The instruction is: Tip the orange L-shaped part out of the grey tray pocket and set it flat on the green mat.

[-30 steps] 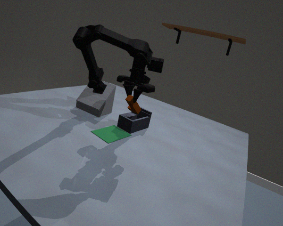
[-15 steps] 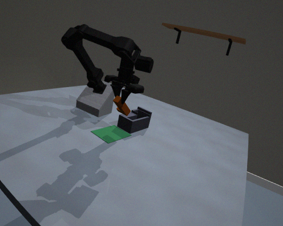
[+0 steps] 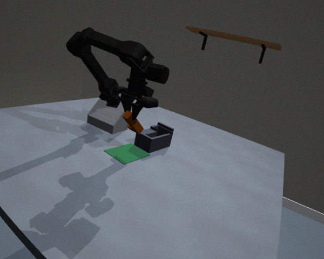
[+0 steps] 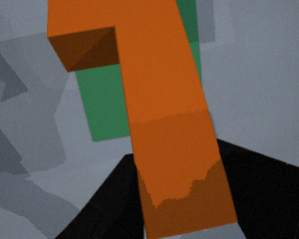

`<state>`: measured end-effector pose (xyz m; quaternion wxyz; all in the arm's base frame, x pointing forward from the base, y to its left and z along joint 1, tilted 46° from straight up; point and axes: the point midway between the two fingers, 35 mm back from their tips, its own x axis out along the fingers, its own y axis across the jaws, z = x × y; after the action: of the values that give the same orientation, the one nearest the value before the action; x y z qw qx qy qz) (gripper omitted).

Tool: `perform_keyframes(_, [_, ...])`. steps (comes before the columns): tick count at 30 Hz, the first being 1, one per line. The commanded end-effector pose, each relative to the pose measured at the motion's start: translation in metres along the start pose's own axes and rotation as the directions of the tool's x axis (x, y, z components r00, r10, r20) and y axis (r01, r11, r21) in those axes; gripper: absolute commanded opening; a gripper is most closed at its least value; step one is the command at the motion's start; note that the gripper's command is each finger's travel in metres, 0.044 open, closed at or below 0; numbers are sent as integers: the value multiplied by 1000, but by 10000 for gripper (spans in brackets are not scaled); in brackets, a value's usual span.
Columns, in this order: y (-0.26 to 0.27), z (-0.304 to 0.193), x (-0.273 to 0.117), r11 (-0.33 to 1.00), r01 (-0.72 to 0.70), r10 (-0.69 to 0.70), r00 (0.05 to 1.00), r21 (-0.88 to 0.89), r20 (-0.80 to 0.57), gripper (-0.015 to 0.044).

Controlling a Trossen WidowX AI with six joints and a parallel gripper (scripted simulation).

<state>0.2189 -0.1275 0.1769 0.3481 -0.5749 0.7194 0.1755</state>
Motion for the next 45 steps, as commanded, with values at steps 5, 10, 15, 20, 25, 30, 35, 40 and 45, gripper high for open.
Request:
perform_keyframes(5, [1,-1,12,1000,-1,1,1000,-6,-5,0])
perform_keyframes(10, [1,-1,20,1000,-1,1,1000,-6,-5,0])
perform_keyframes(15, [1,-1,28,1000,-1,1,1000,-6,-6,0])
perform_keyframes(20, [1,-1,36,1000,-1,1,1000,-6,-6,0])
perform_keyframes(25, [1,-1,43,1000,-1,1,1000,-6,-6,0])
perform_keyframes(30, [1,-1,51,1000,-1,0,1000,-6,-6,0])
perform_keyframes(35, [1,-2,59,1000,0,0,1000,-6,-7,0])
perform_keyframes(40, [1,-2,67,1000,0,0,1000,-6,-7,0])
perform_keyframes(45, [1,-2,75,1000,0,0,1000,-6,-8,0])
